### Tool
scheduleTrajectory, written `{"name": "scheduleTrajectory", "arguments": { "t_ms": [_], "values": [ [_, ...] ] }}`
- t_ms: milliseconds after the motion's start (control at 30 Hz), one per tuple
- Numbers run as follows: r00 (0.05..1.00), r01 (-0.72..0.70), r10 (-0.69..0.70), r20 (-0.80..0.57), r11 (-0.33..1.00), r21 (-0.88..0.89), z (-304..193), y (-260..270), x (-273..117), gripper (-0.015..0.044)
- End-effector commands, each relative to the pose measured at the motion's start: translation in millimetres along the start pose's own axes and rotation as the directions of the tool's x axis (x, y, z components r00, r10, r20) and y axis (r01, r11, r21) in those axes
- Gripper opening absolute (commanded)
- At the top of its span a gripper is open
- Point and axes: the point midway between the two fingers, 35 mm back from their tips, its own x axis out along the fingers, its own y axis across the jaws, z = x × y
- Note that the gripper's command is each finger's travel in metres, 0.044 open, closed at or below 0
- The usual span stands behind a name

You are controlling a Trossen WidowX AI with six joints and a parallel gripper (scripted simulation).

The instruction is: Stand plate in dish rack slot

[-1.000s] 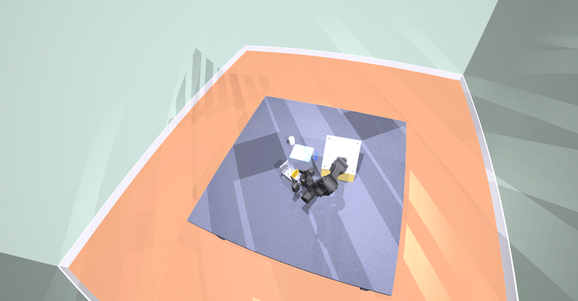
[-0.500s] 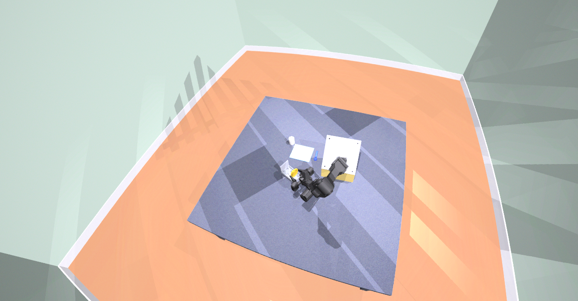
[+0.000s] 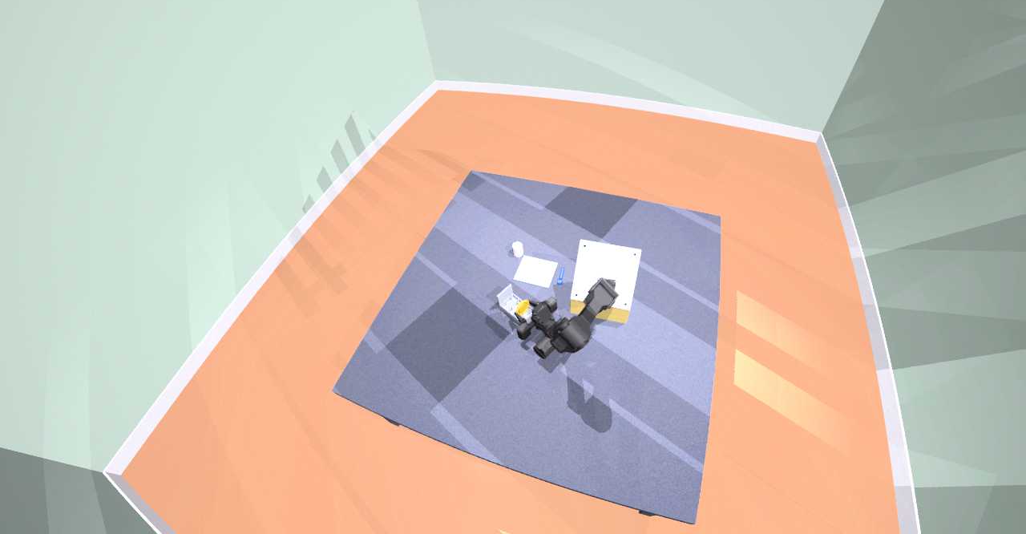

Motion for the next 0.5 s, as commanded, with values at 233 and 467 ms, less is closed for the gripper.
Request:
{"name": "scheduleTrajectory", "arguments": {
  "t_ms": [233,467],
  "values": [
    [1.000,0.000,0.000,0.000,1.000,0.000,0.0,0.0,0.0,0.0210],
    [1.000,0.000,0.000,0.000,1.000,0.000,0.0,0.0,0.0,0.0394]
  ]
}}
